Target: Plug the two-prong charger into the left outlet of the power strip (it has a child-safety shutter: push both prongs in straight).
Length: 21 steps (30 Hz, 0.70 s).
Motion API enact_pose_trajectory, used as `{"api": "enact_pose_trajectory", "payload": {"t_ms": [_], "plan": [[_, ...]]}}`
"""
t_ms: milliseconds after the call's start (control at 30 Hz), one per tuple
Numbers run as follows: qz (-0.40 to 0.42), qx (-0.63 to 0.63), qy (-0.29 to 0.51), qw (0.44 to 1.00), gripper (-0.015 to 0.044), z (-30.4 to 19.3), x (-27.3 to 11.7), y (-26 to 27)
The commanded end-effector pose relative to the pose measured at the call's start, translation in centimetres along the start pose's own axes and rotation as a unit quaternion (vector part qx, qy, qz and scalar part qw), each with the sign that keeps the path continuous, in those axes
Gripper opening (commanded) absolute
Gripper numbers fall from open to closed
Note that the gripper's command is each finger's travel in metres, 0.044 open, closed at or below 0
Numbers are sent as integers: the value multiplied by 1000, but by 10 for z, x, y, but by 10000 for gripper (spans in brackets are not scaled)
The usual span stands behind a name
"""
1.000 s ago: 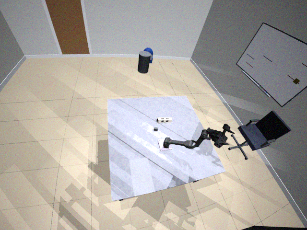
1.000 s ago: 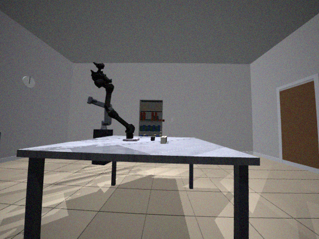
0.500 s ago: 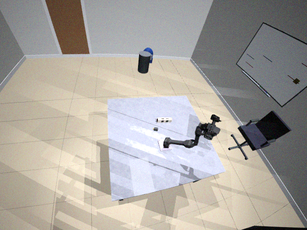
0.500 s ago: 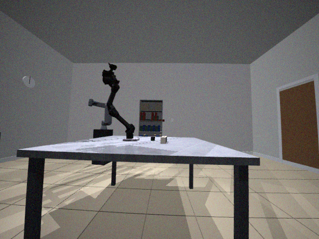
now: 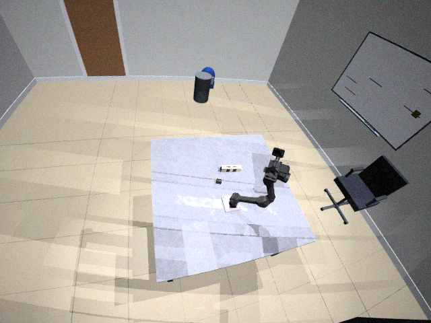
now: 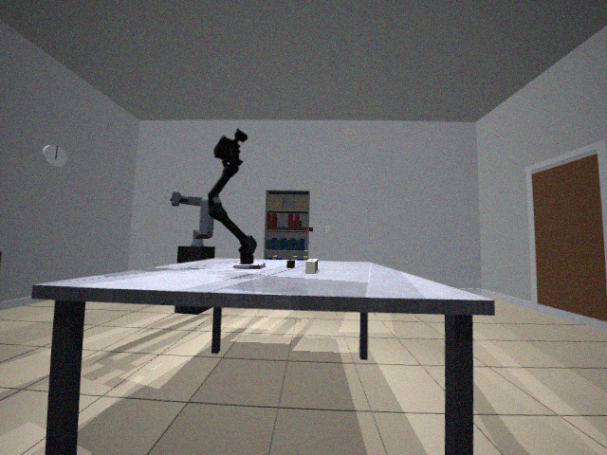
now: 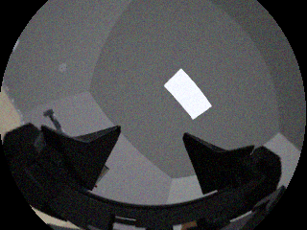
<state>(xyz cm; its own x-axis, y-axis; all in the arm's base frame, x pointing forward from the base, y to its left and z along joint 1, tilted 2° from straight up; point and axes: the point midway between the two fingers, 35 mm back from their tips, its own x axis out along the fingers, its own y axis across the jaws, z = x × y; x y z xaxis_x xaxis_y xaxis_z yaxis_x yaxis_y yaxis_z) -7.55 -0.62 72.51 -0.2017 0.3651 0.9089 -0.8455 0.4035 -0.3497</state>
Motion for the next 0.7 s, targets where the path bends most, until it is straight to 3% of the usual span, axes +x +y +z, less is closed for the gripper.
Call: {"api": "enact_pose_trajectory", "payload": {"t_ms": [0,267,667], "plan": [[-31,-3,80,996,440,-64,0,-14],[-69,-15,188,980,440,-146,-11,-33],[-124,-57,395,908,440,-291,-75,-70]]}}
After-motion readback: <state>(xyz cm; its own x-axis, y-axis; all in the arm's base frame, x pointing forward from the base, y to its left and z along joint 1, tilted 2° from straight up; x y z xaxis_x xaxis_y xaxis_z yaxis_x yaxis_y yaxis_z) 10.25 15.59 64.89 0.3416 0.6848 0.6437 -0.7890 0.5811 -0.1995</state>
